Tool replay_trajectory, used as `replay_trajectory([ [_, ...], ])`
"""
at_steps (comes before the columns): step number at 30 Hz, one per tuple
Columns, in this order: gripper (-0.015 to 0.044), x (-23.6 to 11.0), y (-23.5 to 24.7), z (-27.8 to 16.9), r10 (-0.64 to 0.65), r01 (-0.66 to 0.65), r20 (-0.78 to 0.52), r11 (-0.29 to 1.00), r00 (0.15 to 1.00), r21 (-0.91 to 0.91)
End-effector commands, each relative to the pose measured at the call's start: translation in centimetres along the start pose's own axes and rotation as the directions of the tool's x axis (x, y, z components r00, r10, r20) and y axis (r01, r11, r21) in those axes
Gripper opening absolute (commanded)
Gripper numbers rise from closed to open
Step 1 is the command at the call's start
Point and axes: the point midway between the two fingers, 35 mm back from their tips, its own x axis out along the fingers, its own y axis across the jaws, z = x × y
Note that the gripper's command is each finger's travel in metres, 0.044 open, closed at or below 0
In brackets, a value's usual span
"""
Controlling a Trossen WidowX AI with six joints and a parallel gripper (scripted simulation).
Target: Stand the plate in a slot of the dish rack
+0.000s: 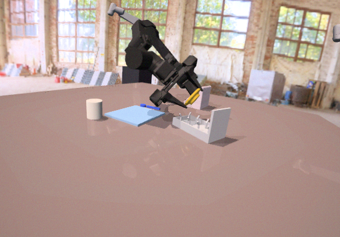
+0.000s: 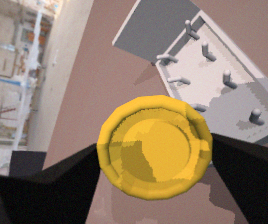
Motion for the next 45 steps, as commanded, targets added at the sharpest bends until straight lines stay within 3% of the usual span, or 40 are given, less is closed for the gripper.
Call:
replay_trajectory([
  [1, 0.0, 0.2, -0.4, -0.2, 0.04, -0.032, 0.077, 0.995, 0.996, -0.099],
  [16, 0.0, -0.1, -1.8, -0.7, 0.106, 0.04, 0.326, 0.91, 0.939, -0.412],
  [34, 0.0, -1.4, -3.1, -1.8, 0.112, 0.388, 0.601, 0.668, 0.791, -0.635],
  [45, 0.0, -1.5, -3.2, -1.9, 0.11, 0.423, 0.622, 0.64, 0.776, -0.641],
])
